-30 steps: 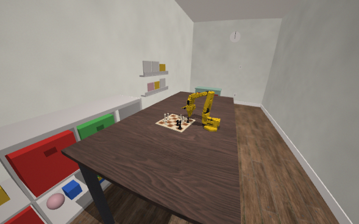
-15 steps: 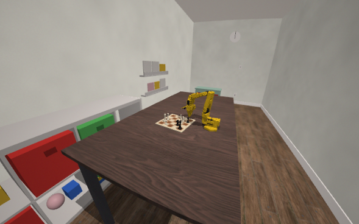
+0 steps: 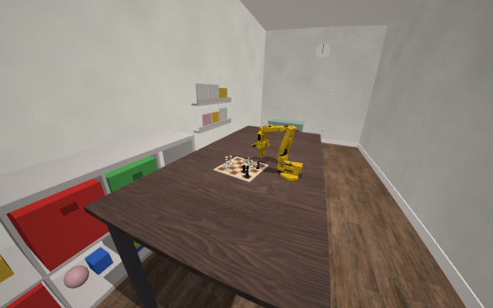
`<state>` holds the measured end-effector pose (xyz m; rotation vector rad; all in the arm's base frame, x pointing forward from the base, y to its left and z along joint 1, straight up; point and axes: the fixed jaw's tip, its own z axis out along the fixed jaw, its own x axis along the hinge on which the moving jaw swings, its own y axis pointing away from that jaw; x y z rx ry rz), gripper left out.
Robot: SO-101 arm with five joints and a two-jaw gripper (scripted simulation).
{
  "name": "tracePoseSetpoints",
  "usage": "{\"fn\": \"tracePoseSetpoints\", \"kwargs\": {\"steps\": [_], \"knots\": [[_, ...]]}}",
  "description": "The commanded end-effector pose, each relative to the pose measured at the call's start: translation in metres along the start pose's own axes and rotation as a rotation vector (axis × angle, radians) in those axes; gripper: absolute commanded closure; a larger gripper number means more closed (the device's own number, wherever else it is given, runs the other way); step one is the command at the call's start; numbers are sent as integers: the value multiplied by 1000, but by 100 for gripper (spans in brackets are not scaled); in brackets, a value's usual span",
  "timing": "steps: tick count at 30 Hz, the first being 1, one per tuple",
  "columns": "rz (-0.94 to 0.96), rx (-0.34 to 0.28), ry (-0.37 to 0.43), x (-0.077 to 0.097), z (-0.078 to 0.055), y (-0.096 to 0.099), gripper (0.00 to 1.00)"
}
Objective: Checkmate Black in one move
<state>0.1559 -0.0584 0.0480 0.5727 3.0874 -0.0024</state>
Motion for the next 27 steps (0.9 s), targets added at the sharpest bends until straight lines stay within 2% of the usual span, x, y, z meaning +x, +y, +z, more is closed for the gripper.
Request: {"fn": "tracePoseSetpoints", "kwargs": {"steps": [1, 7, 18, 21, 24, 26, 27], "knots": [[-3, 0, -20, -2, -21, -1, 100], [-3, 0, -31, -2, -41, -1, 100], [-7, 1, -48, -3, -47, 0, 100], [-53, 0, -104, -19, -49, 9, 99], [-152, -12, -225, -52, -54, 34, 96], [-152, -12, -225, -52, -54, 34, 96], [-193, -22, -274, -64, -56, 46, 95]]}}
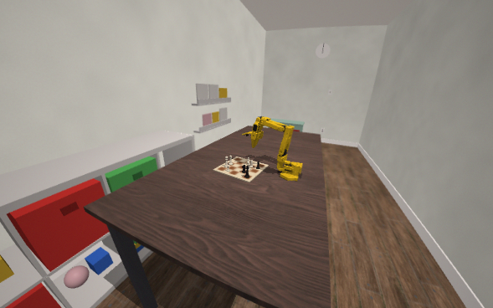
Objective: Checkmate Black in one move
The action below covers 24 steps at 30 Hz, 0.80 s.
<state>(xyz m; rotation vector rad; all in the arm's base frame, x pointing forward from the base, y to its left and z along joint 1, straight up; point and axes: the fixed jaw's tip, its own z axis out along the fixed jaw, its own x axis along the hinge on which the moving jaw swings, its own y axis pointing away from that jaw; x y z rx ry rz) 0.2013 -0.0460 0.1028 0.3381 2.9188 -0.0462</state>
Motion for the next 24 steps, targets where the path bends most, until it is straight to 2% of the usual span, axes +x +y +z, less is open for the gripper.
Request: {"fn": "tracePoseSetpoints", "kwargs": {"steps": [1, 4, 6, 8, 24], "knots": [[-95, -28, -122, -41, 5, 27, 93], [-199, -75, -258, -72, 6, 65, 90], [-244, -102, -317, -83, 6, 85, 89], [-265, -116, -345, -87, 6, 95, 88], [-268, -119, -350, -88, 6, 96, 88]]}}
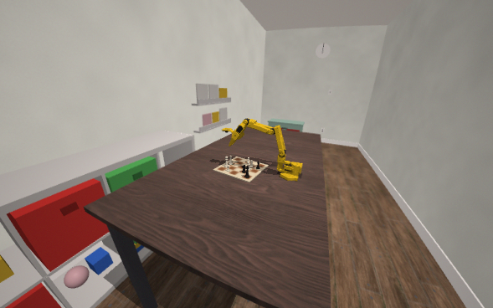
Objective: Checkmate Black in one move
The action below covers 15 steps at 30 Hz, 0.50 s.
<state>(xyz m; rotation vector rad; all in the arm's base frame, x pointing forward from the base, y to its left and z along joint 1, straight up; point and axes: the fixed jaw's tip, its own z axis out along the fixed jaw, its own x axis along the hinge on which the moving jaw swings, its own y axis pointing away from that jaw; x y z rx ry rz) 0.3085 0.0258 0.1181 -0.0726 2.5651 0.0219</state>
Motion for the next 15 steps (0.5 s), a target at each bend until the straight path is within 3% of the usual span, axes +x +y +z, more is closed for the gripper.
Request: {"fn": "tracePoseSetpoints", "kwargs": {"steps": [1, 15], "knots": [[-2, -4, 18, 2, 3, 2, 88], [-7, -7, 19, 10, 13, 4, 88]]}}
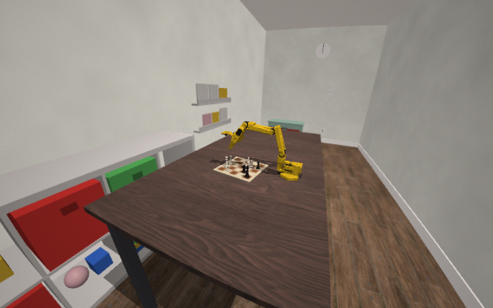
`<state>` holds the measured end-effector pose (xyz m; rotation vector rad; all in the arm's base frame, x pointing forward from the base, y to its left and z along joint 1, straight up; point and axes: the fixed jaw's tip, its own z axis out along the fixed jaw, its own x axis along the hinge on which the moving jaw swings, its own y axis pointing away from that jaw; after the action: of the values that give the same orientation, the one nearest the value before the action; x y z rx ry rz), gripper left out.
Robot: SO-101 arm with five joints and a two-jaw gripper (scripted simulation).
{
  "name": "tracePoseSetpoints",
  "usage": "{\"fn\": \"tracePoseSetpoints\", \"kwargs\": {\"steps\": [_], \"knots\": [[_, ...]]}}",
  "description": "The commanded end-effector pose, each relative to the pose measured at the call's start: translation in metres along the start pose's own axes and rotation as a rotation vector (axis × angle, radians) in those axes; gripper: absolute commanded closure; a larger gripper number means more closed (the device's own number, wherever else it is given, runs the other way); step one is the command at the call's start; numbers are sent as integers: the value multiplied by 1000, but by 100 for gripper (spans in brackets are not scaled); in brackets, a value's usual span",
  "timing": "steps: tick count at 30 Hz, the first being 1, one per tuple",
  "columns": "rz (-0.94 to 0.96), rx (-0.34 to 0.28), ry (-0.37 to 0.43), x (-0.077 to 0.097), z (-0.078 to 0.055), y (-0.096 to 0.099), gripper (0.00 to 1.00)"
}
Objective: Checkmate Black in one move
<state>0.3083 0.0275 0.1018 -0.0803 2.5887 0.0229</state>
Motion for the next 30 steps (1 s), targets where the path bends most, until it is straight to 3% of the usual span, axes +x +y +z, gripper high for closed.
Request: {"fn": "tracePoseSetpoints", "kwargs": {"steps": [1, 30], "knots": [[-2, -4, -5, 1, -1, 2, 88], [-2, -4, -5, 2, -2, 2, 88]]}}
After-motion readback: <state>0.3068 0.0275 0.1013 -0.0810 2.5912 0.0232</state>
